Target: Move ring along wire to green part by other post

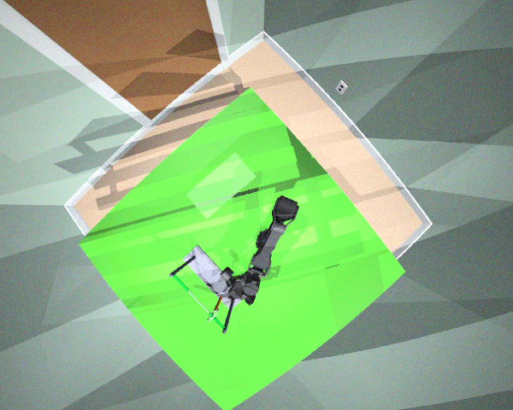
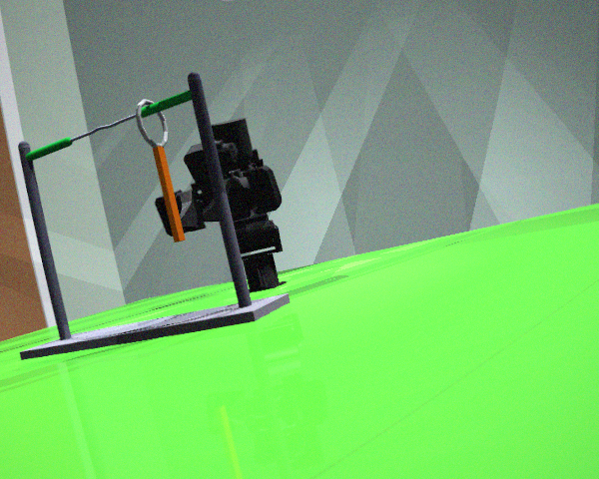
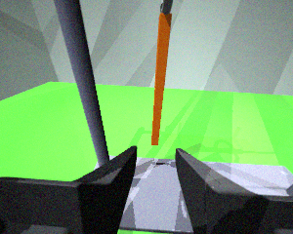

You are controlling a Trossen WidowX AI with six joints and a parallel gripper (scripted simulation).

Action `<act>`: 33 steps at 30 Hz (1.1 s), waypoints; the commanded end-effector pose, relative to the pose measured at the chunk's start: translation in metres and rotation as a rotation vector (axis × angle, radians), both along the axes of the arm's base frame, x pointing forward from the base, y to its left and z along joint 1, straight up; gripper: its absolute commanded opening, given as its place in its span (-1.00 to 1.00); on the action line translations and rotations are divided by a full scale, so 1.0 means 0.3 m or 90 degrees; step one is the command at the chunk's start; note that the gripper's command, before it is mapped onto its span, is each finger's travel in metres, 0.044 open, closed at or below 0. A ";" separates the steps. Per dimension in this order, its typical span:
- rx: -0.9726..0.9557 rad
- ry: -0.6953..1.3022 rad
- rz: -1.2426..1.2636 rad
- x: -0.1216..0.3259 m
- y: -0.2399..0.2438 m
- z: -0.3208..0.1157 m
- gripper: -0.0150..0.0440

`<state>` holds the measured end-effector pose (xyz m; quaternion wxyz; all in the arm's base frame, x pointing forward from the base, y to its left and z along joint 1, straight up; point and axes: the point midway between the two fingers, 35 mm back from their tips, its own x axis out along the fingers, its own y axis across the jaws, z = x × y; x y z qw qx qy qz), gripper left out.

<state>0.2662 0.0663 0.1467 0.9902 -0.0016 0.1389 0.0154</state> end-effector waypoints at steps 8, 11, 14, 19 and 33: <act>0.003 -0.004 -0.004 -0.002 -0.003 0.005 0.05; 0.003 -0.004 -0.004 -0.002 -0.003 0.005 0.05; 0.003 -0.004 -0.004 -0.002 -0.003 0.005 0.05; 0.003 -0.004 -0.004 -0.002 -0.003 0.005 0.05; 0.001 -0.001 0.000 -0.153 -0.015 0.040 1.00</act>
